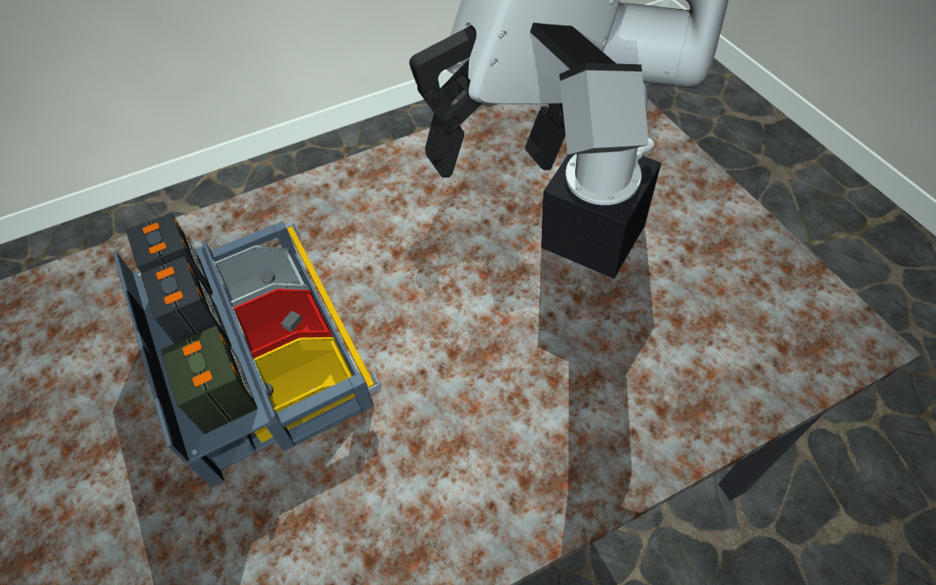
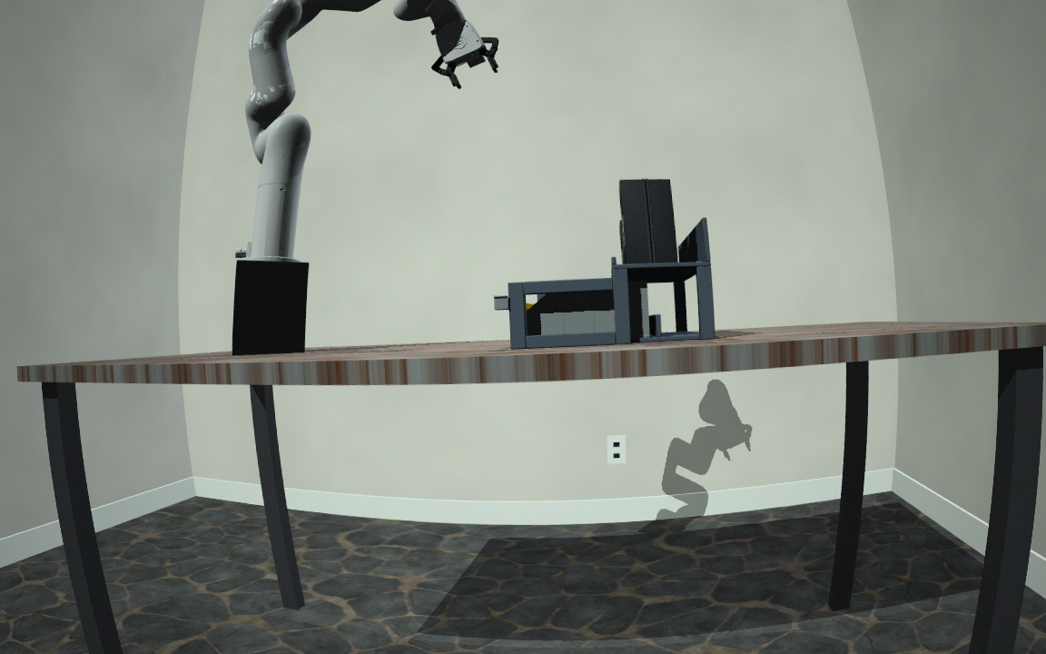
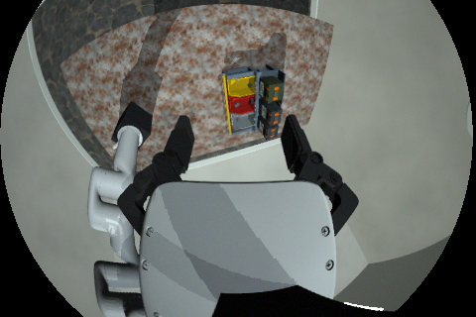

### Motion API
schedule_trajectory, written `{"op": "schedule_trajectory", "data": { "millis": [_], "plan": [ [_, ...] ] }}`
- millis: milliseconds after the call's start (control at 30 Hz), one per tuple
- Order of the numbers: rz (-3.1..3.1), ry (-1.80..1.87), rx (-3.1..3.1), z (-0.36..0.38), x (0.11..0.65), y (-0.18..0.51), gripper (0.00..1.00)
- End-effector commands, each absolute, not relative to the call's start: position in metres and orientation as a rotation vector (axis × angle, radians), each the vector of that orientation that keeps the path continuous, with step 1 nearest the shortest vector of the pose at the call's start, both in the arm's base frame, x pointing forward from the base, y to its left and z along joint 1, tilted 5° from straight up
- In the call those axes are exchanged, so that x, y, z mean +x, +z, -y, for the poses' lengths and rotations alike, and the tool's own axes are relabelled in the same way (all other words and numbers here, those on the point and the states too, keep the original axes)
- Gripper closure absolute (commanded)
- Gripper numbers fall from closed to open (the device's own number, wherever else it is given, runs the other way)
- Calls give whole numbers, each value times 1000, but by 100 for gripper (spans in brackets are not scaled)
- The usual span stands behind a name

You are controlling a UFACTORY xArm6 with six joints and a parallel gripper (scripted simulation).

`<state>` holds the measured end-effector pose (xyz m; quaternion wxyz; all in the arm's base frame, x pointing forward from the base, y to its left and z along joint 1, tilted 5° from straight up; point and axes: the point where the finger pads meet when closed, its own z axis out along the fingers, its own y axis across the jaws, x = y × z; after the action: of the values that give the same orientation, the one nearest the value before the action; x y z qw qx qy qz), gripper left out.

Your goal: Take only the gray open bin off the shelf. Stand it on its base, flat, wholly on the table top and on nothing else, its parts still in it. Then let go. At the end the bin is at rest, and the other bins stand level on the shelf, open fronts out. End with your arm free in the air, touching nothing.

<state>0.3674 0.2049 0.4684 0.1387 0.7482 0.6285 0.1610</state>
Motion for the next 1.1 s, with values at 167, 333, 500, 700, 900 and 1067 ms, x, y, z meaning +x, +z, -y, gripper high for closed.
{"op": "schedule_trajectory", "data": {
  "millis": [167,333,500,700,900,1067],
  "plan": [
    [-1811,458,2166,-215,369,475,0],
    [-1811,459,2166,-233,369,483,0],
    [-1811,459,2166,-260,370,496,0],
    [-1811,459,2166,-260,370,496,0],
    [-1811,459,2166,-280,370,505,0],
    [-1811,459,2167,-310,371,518,0]
  ]
}}
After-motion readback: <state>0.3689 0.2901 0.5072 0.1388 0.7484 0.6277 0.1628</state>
